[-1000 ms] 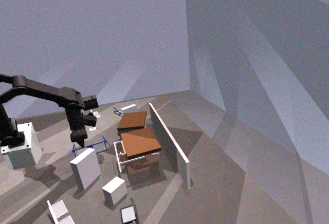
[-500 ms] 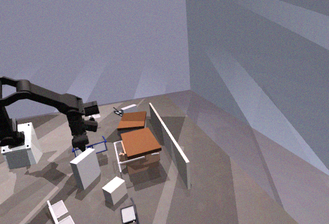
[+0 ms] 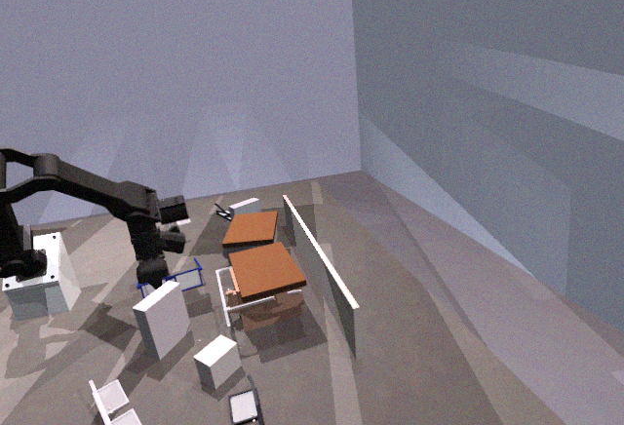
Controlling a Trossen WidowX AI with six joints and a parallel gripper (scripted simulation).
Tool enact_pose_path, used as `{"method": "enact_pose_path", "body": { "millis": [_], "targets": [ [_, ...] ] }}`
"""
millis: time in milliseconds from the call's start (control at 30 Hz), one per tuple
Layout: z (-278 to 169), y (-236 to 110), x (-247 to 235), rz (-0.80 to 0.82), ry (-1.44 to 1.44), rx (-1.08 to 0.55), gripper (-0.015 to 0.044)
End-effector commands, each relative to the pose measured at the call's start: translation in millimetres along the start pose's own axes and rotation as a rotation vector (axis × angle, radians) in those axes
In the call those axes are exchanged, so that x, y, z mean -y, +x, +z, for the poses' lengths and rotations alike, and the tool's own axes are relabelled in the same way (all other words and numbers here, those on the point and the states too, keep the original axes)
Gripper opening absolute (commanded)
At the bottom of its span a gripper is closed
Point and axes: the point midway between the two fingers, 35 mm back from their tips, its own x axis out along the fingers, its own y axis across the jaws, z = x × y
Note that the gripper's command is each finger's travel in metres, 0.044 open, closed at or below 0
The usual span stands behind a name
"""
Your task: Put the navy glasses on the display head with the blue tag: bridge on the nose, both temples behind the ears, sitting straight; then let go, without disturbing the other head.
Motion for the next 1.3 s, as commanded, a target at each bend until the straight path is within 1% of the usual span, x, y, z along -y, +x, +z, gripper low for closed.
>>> {"method": "enact_pose_path", "body": {
  "millis": [0, 400, 600, 733, 1100, 1200, 1267],
  "targets": [
    [0.2, -0.2, 0.2, 0.000, 0.001, 0.001, 0.0080],
    [0.2, -0.2, 0.2, 0.000, 0.001, 0.001, 0.0000],
    [0.7, -3.0, -0.1, 0.001, 0.000, 0.001, 0.0000],
    [3.0, -19.5, -1.4, 0.005, -0.002, 0.001, 0.0000],
    [1.0, -88.4, -6.4, 0.005, -0.010, -0.005, 0.0000],
    [-1.7, -98.9, -8.0, 0.002, -0.011, -0.007, 0.0000],
    [-2.8, -99.6, -8.8, 0.001, -0.011, -0.007, 0.0000]
  ]
}}
